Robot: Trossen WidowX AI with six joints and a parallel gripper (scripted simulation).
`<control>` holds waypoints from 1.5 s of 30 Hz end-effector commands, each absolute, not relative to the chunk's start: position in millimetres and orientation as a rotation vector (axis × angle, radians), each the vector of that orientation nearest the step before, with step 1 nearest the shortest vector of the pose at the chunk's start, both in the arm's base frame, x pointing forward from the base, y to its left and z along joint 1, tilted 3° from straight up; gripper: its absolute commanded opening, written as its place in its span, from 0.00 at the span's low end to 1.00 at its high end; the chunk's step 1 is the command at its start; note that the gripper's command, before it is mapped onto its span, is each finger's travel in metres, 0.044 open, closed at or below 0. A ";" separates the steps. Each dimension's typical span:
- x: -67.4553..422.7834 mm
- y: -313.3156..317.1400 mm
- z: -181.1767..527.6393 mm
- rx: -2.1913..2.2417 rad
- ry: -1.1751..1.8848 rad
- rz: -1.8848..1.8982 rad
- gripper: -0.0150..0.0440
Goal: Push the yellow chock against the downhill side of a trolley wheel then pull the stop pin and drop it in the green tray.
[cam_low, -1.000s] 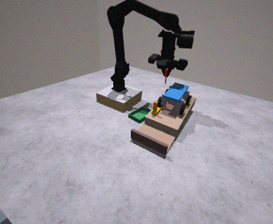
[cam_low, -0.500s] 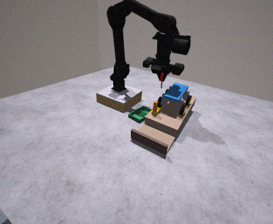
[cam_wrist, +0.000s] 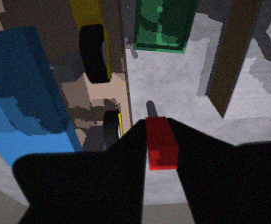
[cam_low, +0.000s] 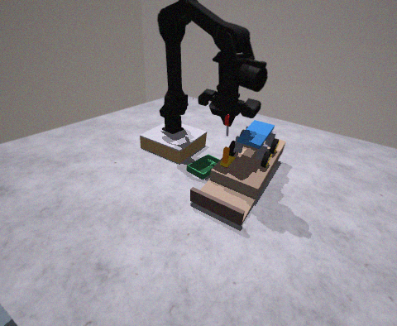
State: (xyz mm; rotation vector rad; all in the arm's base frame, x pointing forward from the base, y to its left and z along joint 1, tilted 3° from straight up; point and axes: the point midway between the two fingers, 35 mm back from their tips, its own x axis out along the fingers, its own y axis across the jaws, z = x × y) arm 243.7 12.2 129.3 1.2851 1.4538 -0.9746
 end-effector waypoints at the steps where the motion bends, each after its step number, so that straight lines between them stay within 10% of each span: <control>1: 245.0 -2.5 127.1 1.279 1.453 -0.973 0.25; 45: 245.8 -52.2 118.8 1.788 0.916 -1.583 0.25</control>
